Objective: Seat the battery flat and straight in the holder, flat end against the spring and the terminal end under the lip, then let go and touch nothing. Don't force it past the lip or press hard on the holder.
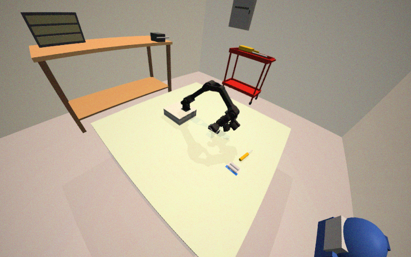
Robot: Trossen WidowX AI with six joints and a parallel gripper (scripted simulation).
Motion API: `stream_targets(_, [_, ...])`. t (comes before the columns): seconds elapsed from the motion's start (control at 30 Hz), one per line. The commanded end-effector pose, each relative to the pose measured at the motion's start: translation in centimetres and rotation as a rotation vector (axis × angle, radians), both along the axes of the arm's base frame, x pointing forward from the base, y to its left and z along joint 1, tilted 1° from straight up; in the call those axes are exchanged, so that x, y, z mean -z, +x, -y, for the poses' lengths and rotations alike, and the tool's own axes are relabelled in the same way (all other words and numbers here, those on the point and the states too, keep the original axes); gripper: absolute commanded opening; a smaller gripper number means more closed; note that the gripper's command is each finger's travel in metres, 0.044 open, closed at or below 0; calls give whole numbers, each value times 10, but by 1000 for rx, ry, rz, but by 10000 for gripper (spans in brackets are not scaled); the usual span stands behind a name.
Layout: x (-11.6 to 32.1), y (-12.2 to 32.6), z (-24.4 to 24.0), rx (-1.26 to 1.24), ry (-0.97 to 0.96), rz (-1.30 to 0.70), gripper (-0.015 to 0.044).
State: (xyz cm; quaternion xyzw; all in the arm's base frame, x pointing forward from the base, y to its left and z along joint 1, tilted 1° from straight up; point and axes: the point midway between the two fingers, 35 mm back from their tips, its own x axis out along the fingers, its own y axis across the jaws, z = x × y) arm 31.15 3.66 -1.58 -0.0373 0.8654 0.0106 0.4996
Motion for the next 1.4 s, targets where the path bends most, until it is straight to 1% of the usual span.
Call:
stream_targets(0.0, [0, 6, -1, -5, 1, 13, 68])
stream_targets(1.03, [0, 18, -1, -5, -1, 6, 68])
stream_targets(1.37, [2, 17, -1, -5, 1, 48, 68])
